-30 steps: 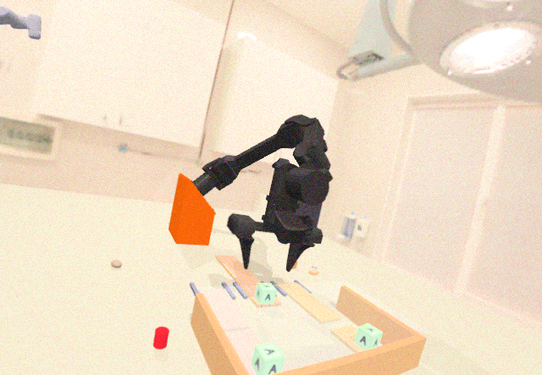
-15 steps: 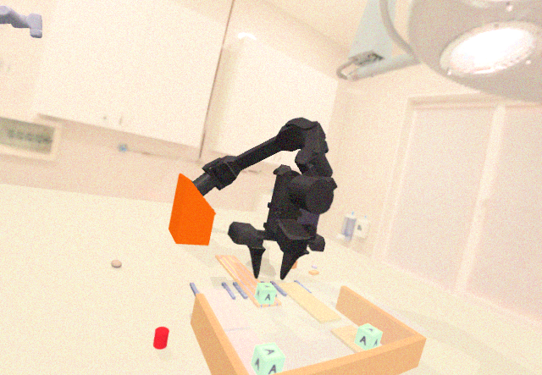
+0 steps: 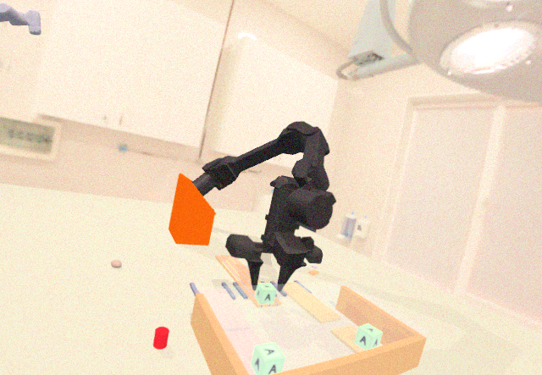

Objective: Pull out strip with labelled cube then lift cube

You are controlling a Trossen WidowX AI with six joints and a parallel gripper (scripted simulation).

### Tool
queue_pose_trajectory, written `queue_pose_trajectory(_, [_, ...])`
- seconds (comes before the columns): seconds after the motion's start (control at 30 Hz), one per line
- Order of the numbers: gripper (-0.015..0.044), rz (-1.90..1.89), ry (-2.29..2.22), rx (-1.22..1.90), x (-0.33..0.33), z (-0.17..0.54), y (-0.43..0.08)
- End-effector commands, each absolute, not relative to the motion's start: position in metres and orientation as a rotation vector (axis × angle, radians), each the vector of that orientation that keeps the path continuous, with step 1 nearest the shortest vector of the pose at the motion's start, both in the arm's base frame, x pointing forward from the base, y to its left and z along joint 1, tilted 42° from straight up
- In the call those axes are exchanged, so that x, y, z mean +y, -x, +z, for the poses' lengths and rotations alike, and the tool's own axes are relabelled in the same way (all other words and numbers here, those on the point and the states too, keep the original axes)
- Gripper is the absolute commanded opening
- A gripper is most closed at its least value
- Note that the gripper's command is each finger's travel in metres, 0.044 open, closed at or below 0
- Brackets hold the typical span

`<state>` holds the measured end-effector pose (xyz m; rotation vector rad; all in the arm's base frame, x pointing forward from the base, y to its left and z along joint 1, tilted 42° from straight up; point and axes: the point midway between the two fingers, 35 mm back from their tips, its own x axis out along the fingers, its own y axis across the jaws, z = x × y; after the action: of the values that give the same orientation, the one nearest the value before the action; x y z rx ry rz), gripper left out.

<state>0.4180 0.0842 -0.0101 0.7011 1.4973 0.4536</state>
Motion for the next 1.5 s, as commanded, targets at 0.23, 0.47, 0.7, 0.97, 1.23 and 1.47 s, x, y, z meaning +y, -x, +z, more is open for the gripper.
queue_pose_trajectory(0.23, [0.025, 0.454, -0.708, 1.504, 0.096, -0.023, -0.416])
queue_pose_trajectory(0.47, [0.0138, 0.455, -0.702, 1.5, 0.095, -0.021, -0.417])
queue_pose_trajectory(0.7, [0.0072, 0.455, -0.702, 1.5, 0.095, -0.021, -0.417])
queue_pose_trajectory(0.97, [0.0, 0.453, -0.703, 1.503, 0.081, -0.012, -0.396])
queue_pose_trajectory(1.23, [0.0, 0.452, -0.706, 1.507, 0.064, 0.0, -0.363])
queue_pose_trajectory(1.47, [0.0, 0.451, -0.707, 1.508, 0.061, 0.001, -0.351])
